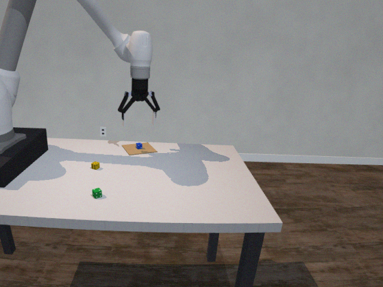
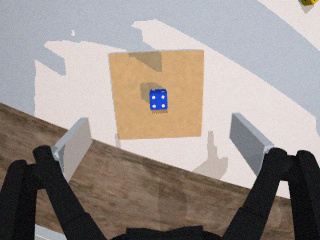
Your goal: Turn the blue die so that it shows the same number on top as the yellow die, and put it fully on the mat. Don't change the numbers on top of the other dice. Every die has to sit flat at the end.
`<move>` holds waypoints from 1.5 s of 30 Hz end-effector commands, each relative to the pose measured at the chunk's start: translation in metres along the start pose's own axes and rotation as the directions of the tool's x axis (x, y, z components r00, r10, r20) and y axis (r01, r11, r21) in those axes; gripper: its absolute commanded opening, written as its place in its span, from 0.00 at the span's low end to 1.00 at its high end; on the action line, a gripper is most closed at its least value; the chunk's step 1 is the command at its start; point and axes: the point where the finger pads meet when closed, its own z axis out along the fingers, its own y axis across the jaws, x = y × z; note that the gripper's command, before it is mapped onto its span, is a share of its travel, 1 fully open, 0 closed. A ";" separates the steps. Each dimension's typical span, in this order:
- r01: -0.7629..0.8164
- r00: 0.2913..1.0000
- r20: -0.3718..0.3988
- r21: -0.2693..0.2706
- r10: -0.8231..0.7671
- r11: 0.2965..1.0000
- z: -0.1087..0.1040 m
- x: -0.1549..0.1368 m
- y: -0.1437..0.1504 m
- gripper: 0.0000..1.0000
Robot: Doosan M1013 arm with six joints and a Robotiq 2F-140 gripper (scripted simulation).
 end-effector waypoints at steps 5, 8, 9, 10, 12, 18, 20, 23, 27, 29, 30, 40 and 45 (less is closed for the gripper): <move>0.002 1.000 -0.003 0.003 -0.002 1.000 -0.041 -0.001 -0.001 1.00; 0.002 1.000 -0.003 0.003 -0.002 1.000 -0.054 -0.001 -0.001 1.00; 0.002 1.000 -0.003 0.003 -0.002 1.000 -0.058 -0.001 -0.001 1.00; 0.002 1.000 -0.003 0.003 -0.002 1.000 -0.061 -0.001 -0.001 1.00; 0.002 1.000 -0.003 0.003 -0.002 1.000 -0.061 -0.001 -0.001 1.00; 0.002 1.000 -0.003 0.003 -0.002 1.000 -0.069 -0.001 -0.001 1.00; 0.002 1.000 -0.003 0.003 -0.002 1.000 -0.069 -0.001 -0.001 1.00; 0.002 1.000 -0.003 0.003 -0.002 1.000 -0.069 -0.001 -0.001 1.00; 0.002 1.000 -0.003 0.003 -0.002 1.000 -0.069 -0.001 -0.001 1.00; 0.002 1.000 -0.003 0.003 -0.002 1.000 -0.069 -0.001 -0.001 1.00; 0.002 1.000 -0.003 0.003 -0.002 1.000 -0.069 -0.001 -0.001 1.00; 0.002 1.000 -0.003 0.003 -0.002 1.000 -0.069 -0.001 -0.001 1.00; 0.002 1.000 -0.003 0.003 -0.002 1.000 -0.069 -0.001 -0.001 1.00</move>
